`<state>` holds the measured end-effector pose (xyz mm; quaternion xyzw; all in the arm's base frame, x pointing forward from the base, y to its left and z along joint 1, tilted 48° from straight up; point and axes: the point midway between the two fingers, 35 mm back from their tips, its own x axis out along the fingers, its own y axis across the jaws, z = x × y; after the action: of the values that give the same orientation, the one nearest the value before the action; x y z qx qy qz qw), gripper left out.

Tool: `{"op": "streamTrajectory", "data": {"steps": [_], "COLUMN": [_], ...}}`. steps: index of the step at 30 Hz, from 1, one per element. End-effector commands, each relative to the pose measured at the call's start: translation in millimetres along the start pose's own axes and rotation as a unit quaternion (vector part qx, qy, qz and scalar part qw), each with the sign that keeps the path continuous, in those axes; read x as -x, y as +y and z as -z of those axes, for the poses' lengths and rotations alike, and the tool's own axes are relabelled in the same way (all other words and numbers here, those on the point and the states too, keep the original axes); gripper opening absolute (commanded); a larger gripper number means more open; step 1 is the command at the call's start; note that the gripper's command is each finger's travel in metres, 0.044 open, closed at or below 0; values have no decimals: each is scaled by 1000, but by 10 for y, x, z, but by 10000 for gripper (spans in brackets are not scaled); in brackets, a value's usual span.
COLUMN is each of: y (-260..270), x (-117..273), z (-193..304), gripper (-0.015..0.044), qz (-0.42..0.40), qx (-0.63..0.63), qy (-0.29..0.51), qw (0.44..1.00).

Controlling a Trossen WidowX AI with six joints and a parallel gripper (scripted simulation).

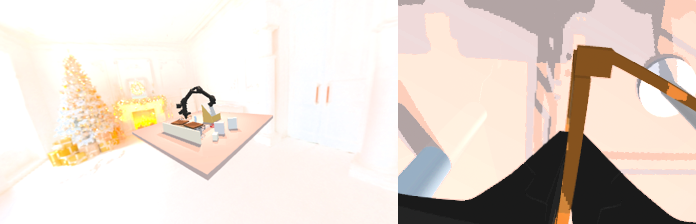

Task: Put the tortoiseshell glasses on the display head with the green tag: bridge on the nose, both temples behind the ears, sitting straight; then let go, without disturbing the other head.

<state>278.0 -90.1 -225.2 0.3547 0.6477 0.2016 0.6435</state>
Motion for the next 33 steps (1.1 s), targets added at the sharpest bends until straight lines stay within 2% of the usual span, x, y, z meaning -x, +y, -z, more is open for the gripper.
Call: {"op": "streamTrajectory", "data": {"steps": [1, 33], "y": [23, 65], "x": [-19, -19], "z": [63, 207], "gripper": [0, 0], "qz": [-4, -4], "qx": [-6, -6], "qy": [4, 4], "qw": [1000, 1000]}}
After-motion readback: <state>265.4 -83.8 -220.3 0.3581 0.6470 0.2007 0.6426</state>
